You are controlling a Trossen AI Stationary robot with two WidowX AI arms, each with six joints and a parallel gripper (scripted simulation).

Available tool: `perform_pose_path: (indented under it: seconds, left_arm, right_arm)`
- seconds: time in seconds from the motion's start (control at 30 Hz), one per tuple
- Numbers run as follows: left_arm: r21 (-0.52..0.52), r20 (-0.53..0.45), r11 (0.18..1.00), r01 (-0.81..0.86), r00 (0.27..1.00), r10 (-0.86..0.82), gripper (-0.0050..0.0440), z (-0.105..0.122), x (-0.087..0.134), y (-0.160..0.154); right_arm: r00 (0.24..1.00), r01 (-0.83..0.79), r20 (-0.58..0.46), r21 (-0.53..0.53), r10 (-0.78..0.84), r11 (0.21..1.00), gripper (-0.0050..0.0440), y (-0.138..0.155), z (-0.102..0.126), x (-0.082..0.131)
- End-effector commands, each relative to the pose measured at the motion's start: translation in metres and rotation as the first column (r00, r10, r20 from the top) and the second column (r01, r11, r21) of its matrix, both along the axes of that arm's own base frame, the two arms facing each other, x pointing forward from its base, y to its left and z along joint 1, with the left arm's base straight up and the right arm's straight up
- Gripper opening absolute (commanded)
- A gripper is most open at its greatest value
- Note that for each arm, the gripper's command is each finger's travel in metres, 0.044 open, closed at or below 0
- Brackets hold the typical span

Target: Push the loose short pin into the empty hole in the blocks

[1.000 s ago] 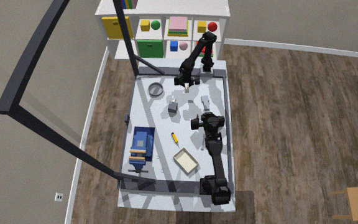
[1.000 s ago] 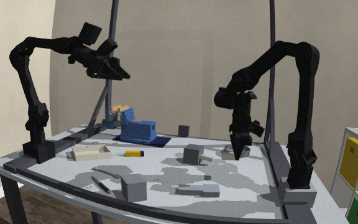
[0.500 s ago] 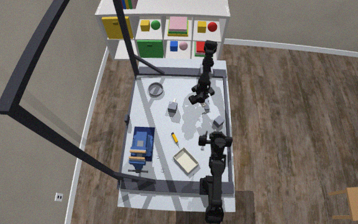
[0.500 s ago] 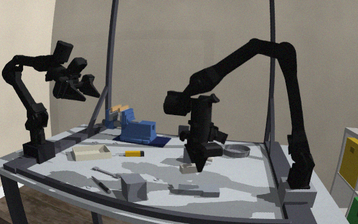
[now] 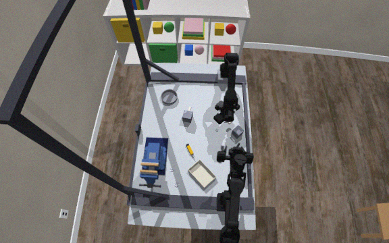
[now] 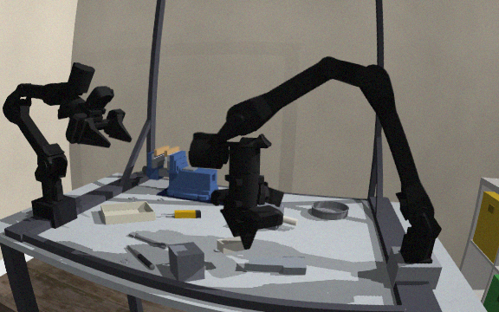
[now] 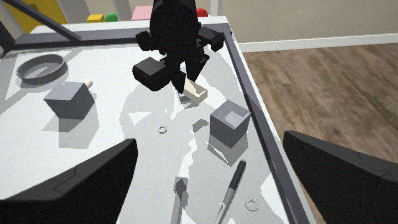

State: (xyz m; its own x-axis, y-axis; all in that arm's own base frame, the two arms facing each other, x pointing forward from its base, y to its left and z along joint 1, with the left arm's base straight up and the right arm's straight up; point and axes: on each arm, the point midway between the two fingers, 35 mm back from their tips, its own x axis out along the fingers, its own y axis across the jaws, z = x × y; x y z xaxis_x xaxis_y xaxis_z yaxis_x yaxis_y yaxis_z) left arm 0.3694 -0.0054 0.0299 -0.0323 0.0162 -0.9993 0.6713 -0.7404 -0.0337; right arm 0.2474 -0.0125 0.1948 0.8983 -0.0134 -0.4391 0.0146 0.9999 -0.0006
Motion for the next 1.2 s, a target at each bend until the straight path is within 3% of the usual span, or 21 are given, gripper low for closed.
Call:
perform_pose_path:
  seconds: [0.0, 0.53, 0.83, 1.03, 1.17]
  left_arm:
    - [0.003, 0.035, 1.0, -0.013, 0.999, 0.013, 0.0101, 0.011, 0.012, 0.003]
    - [0.004, 0.038, 1.0, -0.004, 0.999, 0.004, 0.0101, 0.001, 0.029, 0.018]
    - [0.003, 0.052, 1.0, -0.004, 0.999, 0.004, 0.0101, 0.006, 0.031, 0.017]
    - [0.003, 0.017, 1.0, -0.002, 1.0, 0.002, 0.0101, -0.02, 0.028, 0.018]
    - [0.003, 0.028, 1.0, -0.004, 1.0, 0.004, 0.0101, -0.019, 0.031, 0.018]
  right_arm:
    - [1.0, -0.003, 0.01, -0.002, 0.003, 1.0, 0.04, 0.0, 0.004, -0.001]
    - [1.0, -0.002, 0.015, -0.001, 0.002, 1.0, 0.04, 0.0, 0.006, 0.0]
    - [1.0, -0.002, 0.015, -0.001, 0.002, 1.0, 0.04, 0.0, 0.006, 0.0]
    - [1.0, -0.002, 0.015, -0.001, 0.002, 1.0, 0.04, 0.0, 0.006, 0.0]
    - [1.0, -0.002, 0.015, -0.001, 0.002, 1.0, 0.04, 0.0, 0.006, 0.0]
